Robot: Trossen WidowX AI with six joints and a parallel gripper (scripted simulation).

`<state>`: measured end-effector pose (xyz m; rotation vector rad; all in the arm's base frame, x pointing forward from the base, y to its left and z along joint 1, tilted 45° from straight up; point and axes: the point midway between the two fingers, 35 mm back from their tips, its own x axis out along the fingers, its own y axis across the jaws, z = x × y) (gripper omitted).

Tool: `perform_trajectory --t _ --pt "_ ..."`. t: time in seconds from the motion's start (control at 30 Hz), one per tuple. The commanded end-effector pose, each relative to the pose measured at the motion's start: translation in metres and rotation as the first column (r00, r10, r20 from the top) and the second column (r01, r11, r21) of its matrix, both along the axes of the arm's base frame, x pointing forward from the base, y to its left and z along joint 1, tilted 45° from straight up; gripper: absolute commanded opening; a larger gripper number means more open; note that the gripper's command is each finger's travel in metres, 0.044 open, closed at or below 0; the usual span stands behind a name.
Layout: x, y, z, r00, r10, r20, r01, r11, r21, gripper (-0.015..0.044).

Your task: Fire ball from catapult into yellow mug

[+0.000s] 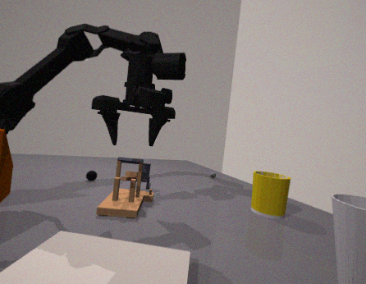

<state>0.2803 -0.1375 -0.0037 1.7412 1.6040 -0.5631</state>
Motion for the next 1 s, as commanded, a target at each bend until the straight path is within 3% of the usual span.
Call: perform_trajectory --t 0.0,0.47,0.7,0.83,0.97 --pt "-0.006 0.0 -0.008 0.99 -0.09 -0.106 0.093 0.996 0.02 0.044" --pt "-0.015 -0.004 -0.022 0.82 -0.387 -0.422 0.424 0.906 -0.005 0.044" --pt "-0.015 -0.002 -0.025 0.807 -0.398 -0.436 0.439 0.899 -0.009 0.044" --pt "-0.011 0.027 -0.055 0.807 -0.398 -0.436 0.439 0.899 -0.008 0.044" --pt "-0.01 0.029 -0.057 0.807 -0.398 -0.436 0.439 0.899 -0.007 0.044"
